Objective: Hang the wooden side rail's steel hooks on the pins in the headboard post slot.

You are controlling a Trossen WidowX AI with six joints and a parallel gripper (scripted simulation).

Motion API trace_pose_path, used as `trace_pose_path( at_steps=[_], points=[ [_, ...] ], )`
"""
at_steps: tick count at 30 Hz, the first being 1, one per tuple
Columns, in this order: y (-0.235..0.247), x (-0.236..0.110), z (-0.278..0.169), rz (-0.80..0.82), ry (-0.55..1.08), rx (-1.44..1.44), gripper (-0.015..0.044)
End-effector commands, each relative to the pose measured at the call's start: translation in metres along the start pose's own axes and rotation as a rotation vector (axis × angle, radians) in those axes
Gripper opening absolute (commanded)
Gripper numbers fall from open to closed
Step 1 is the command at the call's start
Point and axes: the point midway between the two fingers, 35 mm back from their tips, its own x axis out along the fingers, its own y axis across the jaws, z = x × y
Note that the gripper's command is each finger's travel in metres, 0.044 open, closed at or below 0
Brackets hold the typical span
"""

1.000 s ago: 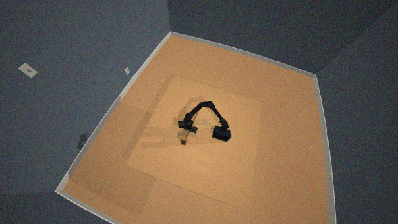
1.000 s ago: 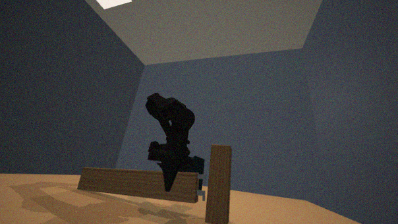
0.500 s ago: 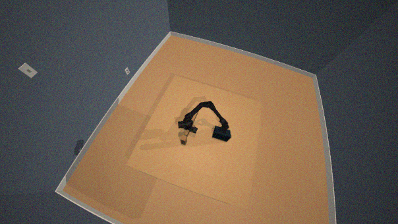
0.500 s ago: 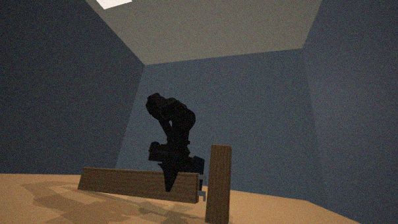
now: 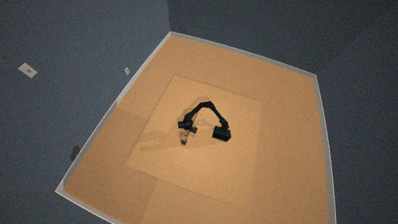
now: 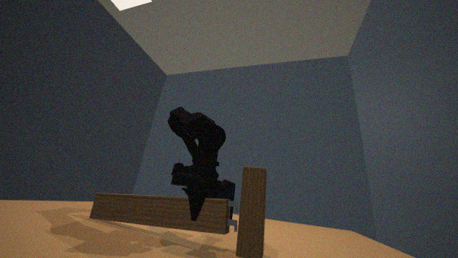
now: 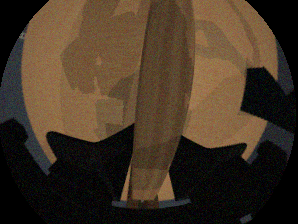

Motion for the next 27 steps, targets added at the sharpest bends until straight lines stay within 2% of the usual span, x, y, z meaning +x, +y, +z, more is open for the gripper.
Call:
trace_pose_path(
  at_steps=[1,27],
  points=[
    [-0.0006,-0.0039,-0.0038,0.007,0.004,-0.003,0.0],
    [0.0001,-0.0036,-0.0064,0.007,0.004,-0.003,0.0]
  ],
)
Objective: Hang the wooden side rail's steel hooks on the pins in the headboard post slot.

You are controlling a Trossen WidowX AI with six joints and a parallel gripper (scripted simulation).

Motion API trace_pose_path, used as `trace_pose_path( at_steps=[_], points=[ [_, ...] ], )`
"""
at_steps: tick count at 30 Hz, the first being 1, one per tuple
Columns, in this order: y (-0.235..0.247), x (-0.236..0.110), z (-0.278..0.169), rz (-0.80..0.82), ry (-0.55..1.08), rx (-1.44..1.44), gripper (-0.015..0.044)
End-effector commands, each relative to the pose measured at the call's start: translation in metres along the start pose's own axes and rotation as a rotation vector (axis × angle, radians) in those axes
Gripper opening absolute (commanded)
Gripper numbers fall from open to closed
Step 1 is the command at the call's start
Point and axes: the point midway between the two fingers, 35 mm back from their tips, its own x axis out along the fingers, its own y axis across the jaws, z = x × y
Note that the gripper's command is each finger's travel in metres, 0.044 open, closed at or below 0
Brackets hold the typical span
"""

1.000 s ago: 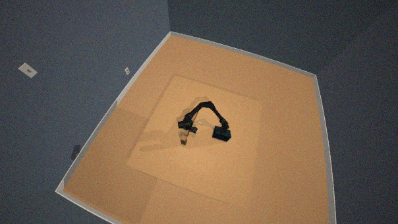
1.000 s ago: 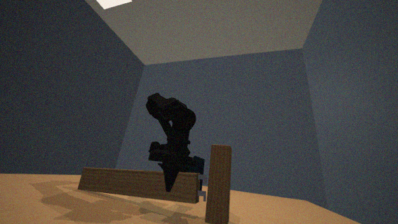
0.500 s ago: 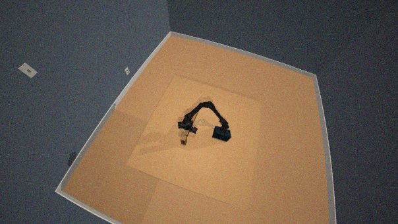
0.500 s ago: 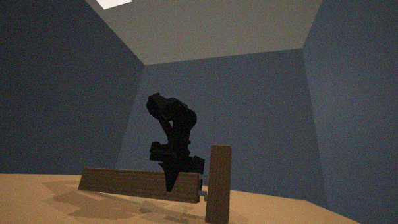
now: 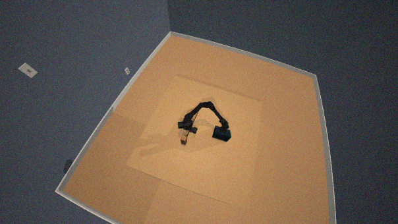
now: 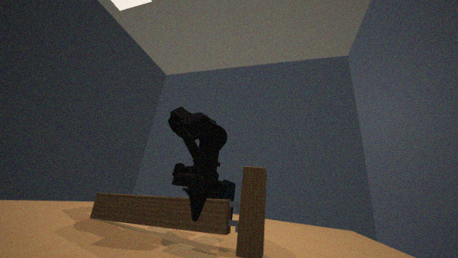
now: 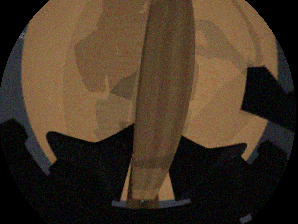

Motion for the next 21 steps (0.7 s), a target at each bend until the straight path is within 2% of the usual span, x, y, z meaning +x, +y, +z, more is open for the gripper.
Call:
trace_pose_path(
  at_steps=[1,21],
  points=[
    [0.0001,-0.0043,-0.0038,0.007,0.006,-0.003,0.0],
    [-0.0001,-0.0032,-0.006,0.007,0.006,-0.003,0.0]
  ],
)
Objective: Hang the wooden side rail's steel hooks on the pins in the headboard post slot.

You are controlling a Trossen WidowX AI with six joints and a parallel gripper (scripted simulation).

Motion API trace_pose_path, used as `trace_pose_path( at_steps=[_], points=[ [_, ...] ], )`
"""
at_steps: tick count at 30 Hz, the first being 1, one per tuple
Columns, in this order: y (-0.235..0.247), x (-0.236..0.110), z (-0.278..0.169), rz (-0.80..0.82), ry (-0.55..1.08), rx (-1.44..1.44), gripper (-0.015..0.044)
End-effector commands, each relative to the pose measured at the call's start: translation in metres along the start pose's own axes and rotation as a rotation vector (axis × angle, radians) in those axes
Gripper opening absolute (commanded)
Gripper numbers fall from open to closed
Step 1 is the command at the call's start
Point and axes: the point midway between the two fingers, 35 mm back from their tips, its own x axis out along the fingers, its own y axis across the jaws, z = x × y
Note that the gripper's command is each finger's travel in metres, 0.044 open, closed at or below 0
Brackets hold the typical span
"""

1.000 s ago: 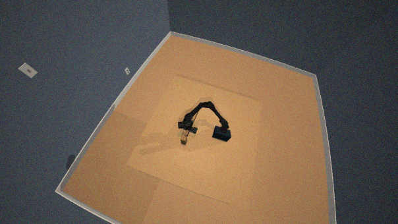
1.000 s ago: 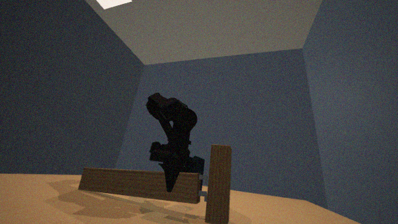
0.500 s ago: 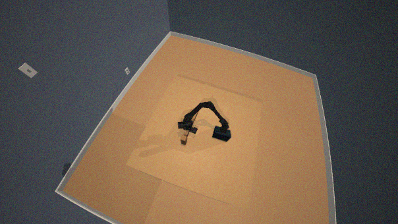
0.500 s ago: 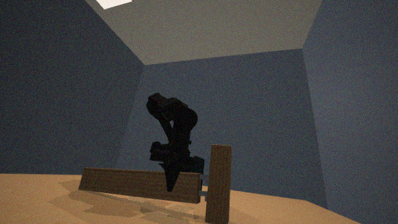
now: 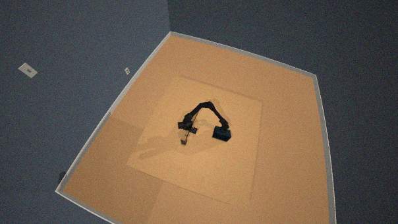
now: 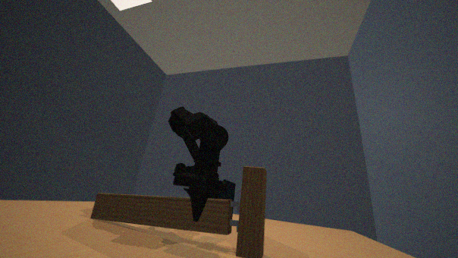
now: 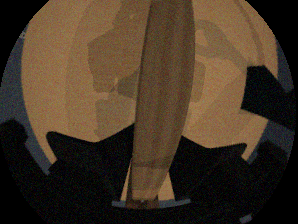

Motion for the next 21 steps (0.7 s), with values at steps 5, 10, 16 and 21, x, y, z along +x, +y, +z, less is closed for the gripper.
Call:
trace_pose_path(
  at_steps=[5,10,16,21],
  points=[
    [0.0011,-0.0033,-0.004,0.008,0.005,-0.001,0.0],
    [0.0012,-0.0038,-0.0045,0.008,0.005,-0.001,0.0],
    [0.0005,-0.0045,-0.0051,0.008,0.005,-0.001,0.0],
    [-0.0001,-0.0042,-0.0056,0.008,0.005,-0.001,0.0]
  ],
)
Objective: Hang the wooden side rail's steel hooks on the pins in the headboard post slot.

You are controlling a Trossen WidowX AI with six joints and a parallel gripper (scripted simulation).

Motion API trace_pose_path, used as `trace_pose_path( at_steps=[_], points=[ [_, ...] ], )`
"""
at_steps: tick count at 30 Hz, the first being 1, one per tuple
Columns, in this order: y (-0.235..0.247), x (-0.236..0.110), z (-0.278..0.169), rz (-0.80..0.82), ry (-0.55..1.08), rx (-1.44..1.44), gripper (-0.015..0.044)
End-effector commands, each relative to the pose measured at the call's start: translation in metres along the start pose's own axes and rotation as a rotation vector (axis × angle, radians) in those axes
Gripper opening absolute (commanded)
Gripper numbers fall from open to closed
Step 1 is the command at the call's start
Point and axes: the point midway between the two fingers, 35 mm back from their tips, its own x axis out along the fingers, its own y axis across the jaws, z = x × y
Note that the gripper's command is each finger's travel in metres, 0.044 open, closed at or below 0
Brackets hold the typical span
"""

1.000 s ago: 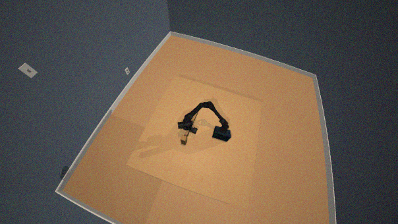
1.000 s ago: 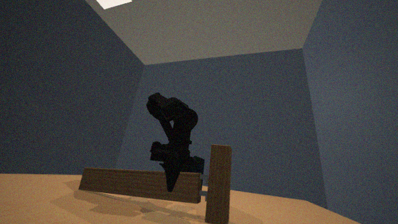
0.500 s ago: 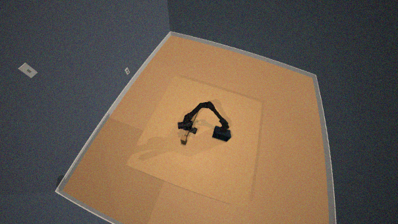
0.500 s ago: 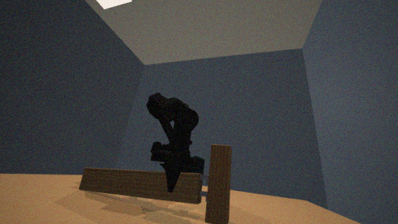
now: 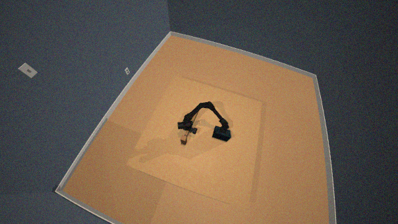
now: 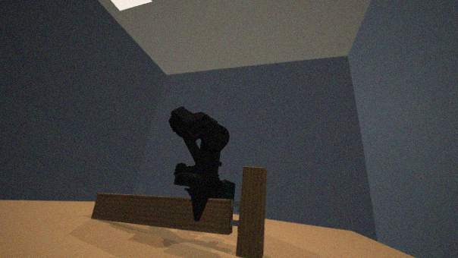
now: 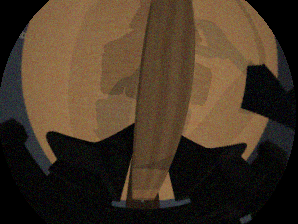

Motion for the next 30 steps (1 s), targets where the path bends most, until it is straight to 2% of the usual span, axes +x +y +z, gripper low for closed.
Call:
trace_pose_path(
  at_steps=[1,30],
  points=[
    [-0.0008,-0.0034,-0.0037,0.007,0.003,-0.003,0.0],
    [-0.0004,-0.0039,-0.0067,0.007,0.004,-0.003,0.0]
  ],
)
